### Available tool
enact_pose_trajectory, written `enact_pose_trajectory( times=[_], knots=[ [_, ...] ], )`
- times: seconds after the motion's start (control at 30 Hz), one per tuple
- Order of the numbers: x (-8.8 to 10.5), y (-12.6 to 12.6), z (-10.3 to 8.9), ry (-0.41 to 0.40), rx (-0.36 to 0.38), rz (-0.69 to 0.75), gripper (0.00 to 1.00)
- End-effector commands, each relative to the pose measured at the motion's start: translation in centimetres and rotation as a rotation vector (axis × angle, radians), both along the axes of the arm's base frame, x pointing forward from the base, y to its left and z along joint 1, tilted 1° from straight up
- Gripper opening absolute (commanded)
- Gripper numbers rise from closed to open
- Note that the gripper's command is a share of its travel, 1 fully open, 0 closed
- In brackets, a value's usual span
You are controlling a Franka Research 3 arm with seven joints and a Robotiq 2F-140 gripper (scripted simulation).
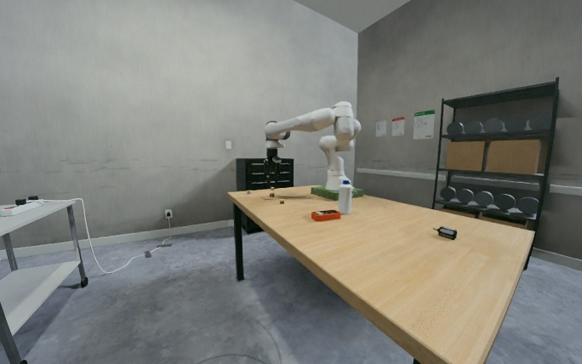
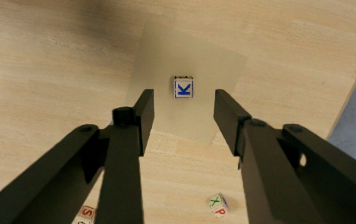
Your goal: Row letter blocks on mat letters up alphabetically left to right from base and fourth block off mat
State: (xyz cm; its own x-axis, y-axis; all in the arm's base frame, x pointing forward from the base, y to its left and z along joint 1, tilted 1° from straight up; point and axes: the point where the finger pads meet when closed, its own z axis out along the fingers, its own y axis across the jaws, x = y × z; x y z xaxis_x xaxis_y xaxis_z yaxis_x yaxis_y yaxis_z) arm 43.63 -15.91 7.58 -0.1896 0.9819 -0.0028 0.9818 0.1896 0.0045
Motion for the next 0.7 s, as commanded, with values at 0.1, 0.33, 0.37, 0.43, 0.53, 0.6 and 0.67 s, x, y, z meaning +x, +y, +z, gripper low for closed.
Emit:
enact_pose_trajectory(
  times=[0.1,0.33,0.37,0.43,0.53,0.6,0.67],
  knots=[
    [0.0,-0.1,-0.1,-0.003,-0.001,-0.002,0.43],
    [0.0,-0.1,-0.3,-0.004,-0.001,-0.001,0.43],
    [0.1,-0.1,-0.3,-0.004,-0.001,-0.001,0.43],
    [0.1,-0.1,-0.5,-0.004,-0.001,-0.001,0.43],
    [0.1,-0.1,-0.8,-0.004,-0.001,-0.001,0.43],
    [0.1,-0.1,-1.0,-0.004,-0.001,-0.001,0.43],
    [0.1,-0.1,-1.3,-0.004,-0.001,-0.001,0.43]
  ],
)
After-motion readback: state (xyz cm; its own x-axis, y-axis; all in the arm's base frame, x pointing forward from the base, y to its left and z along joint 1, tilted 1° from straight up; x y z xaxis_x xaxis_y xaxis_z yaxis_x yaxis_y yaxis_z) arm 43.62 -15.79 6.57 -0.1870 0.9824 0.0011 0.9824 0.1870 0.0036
